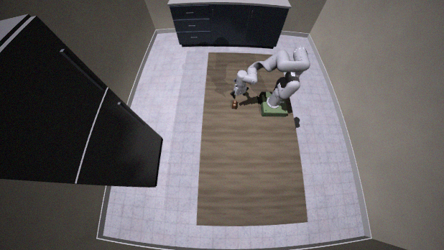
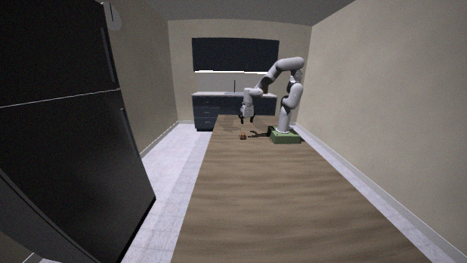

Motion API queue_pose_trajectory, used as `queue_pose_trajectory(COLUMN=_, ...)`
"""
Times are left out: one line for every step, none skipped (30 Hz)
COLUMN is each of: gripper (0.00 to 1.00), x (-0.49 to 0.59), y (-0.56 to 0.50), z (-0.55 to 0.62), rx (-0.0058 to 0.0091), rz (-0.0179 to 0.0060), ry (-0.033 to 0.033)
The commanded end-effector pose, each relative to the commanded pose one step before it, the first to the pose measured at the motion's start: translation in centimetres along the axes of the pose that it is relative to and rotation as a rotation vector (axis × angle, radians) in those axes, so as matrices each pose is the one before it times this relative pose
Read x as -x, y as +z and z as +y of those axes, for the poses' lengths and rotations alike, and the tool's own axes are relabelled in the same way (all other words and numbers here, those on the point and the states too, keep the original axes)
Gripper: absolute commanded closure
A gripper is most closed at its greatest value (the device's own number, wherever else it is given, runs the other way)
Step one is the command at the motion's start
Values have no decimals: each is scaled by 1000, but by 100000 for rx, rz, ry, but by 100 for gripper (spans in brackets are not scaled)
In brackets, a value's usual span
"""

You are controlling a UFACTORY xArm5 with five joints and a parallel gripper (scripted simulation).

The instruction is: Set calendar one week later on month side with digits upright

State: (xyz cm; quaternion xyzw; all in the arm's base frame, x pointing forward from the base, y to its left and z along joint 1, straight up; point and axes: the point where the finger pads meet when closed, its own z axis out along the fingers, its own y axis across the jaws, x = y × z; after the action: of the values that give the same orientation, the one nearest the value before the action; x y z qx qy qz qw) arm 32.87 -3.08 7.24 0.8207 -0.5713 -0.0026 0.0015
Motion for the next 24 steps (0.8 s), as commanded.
queue_pose_trajectory(gripper=0, x=-72, y=-99, z=424, rx=-542, rz=296, ry=-10725)
queue_pose_trajectory(gripper=0, x=33, y=20, z=345, rx=1, rz=-1, ry=-6562)
queue_pose_trajectory(gripper=0, x=39, y=16, z=232, rx=1, rz=0, ry=-4463)
queue_pose_trajectory(gripper=0, x=24, y=8, z=109, rx=0, rz=0, ry=-2119)
queue_pose_trajectory(gripper=0, x=3, y=1, z=11, rx=0, rz=0, ry=-219)
queue_pose_trajectory(gripper=0, x=66, y=21, z=262, rx=1, rz=-1, ry=-5153)
queue_pose_trajectory(gripper=0, x=29, y=8, z=93, rx=0, rz=0, ry=-1864)
queue_pose_trajectory(gripper=0, x=66, y=18, z=196, rx=1, rz=0, ry=-3942)
queue_pose_trajectory(gripper=0, x=55, y=14, z=142, rx=0, rz=0, ry=-2909)
queue_pose_trajectory(gripper=0, x=7, y=2, z=17, rx=0, rz=0, ry=-357)
queue_pose_trajectory(gripper=0, x=112, y=28, z=260, rx=1, rz=-1, ry=-5415)
queue_pose_trajectory(gripper=0, x=46, y=11, z=91, rx=0, rz=0, ry=-1959)
queue_pose_trajectory(gripper=0, x=92, y=21, z=173, rx=0, rz=0, ry=-3757)
queue_pose_trajectory(gripper=0, x=74, y=17, z=126, rx=0, rz=0, ry=-2818)
queue_pose_trajectory(gripper=0, x=26, y=6, z=41, rx=0, rz=0, ry=-939)
queue_pose_trajectory(gripper=0, x=0, y=0, z=0, rx=0, rz=0, ry=0)
queue_pose_trajectory(gripper=0, x=0, y=0, z=0, rx=0, rz=0, ry=0)
queue_pose_trajectory(gripper=0, x=215, y=48, z=332, rx=1, rz=-1, ry=-7627)
queue_pose_trajectory(gripper=0, x=153, y=33, z=197, rx=0, rz=-1, ry=-4820)
queue_pose_trajectory(gripper=0, x=55, y=11, z=64, rx=0, rz=0, ry=-1627)
queue_pose_trajectory(gripper=0, x=44, y=9, z=49, rx=0, rz=0, ry=-1265)
queue_pose_trajectory(gripper=0, x=123, y=26, z=133, rx=0, rz=-1, ry=-3520)
queue_pose_trajectory(gripper=0, x=111, y=23, z=111, rx=0, rz=0, ry=-3054)
queue_pose_trajectory(gripper=0, x=45, y=9, z=42, rx=0, rz=0, ry=-1195)
